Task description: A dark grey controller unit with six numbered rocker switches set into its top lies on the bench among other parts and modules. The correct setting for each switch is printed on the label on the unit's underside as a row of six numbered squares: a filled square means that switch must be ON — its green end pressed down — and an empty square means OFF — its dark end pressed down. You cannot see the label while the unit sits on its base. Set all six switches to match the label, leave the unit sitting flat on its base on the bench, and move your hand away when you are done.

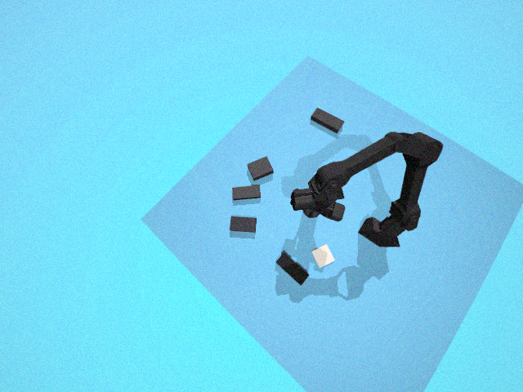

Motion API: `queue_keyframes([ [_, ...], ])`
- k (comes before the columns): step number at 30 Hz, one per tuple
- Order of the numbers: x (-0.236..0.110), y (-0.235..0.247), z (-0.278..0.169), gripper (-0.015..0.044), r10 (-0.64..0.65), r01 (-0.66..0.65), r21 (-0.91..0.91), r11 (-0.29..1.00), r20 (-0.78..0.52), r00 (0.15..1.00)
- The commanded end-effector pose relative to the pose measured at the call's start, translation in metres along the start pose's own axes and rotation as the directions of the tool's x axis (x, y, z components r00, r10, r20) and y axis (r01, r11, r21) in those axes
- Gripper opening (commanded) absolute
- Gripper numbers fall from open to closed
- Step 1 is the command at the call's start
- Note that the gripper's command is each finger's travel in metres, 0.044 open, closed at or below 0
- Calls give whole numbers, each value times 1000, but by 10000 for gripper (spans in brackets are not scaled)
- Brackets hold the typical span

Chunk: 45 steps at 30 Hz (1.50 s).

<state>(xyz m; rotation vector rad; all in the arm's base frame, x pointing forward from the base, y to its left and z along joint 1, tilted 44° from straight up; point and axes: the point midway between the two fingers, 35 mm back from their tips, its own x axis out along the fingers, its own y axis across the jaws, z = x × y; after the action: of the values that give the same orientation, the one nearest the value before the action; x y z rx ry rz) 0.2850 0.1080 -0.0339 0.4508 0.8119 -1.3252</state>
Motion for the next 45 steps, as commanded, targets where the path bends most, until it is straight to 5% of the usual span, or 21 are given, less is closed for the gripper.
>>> queue_keyframes([
  [1,-2,0,5,336,1,-1,-4,1000,-3,1000],
  [45,-20,0,37,336,0,0,-4,1000,-94,996],
])
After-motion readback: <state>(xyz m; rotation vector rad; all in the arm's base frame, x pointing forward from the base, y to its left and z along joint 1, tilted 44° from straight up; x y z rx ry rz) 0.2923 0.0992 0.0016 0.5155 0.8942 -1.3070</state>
